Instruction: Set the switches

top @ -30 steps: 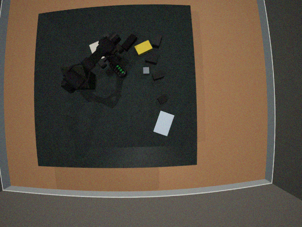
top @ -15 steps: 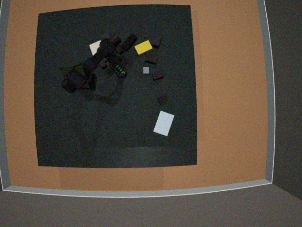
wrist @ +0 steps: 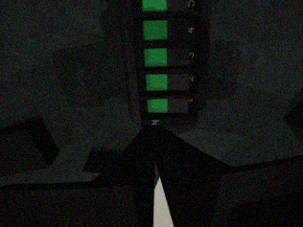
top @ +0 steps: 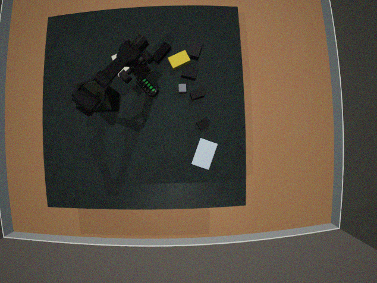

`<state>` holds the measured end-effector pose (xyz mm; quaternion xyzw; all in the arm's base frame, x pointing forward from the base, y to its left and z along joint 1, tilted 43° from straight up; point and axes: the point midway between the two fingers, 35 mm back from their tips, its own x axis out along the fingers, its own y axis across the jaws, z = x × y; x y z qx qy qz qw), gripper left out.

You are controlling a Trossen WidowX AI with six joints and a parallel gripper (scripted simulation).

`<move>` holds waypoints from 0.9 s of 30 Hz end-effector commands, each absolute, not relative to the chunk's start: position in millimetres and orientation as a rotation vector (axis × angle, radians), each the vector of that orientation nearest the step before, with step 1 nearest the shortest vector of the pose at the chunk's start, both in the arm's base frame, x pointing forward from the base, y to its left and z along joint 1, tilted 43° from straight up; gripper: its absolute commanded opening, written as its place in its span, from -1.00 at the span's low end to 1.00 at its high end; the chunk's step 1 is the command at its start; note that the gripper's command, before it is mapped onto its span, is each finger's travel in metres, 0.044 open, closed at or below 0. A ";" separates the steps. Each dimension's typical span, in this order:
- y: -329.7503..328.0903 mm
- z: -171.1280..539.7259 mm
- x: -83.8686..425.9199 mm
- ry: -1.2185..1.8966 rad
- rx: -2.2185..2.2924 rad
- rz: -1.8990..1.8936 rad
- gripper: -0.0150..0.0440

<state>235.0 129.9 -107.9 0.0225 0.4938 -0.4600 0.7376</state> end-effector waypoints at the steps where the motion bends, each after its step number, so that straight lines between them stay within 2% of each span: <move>1: 119.7 -101.6 231.6 1.093 0.039 -1.031 -0.49; 7: 104.3 -89.6 230.1 1.092 0.039 -1.033 -0.49; 27: 82.9 -112.7 233.8 1.091 0.038 -1.033 -0.49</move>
